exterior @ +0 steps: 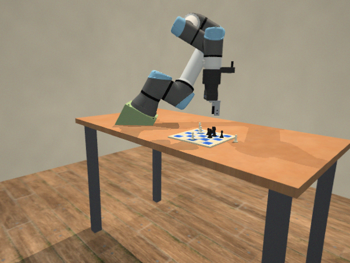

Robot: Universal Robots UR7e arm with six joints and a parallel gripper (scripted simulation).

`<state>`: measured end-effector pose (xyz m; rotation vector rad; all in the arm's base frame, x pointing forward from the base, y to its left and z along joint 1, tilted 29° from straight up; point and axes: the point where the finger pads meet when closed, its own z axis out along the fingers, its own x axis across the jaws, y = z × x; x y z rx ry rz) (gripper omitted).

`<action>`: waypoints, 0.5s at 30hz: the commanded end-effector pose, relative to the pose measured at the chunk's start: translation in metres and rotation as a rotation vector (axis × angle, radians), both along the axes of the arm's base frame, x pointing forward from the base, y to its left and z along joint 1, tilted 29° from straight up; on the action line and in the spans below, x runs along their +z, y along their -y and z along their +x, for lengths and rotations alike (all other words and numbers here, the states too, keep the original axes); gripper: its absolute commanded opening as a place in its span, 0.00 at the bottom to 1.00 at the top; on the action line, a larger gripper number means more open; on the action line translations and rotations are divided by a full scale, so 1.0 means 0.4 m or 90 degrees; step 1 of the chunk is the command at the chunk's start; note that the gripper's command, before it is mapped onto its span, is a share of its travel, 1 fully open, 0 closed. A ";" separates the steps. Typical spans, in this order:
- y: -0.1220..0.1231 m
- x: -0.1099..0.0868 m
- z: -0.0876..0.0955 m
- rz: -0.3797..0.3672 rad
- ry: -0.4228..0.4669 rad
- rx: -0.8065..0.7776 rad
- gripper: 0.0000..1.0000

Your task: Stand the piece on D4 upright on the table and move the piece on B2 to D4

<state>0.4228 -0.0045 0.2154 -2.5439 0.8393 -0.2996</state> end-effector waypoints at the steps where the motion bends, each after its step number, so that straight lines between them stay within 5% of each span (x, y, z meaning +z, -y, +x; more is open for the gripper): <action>1: -0.006 -0.014 0.006 0.000 0.000 0.000 0.73; 15: -0.023 -0.054 0.021 0.000 0.000 0.000 0.73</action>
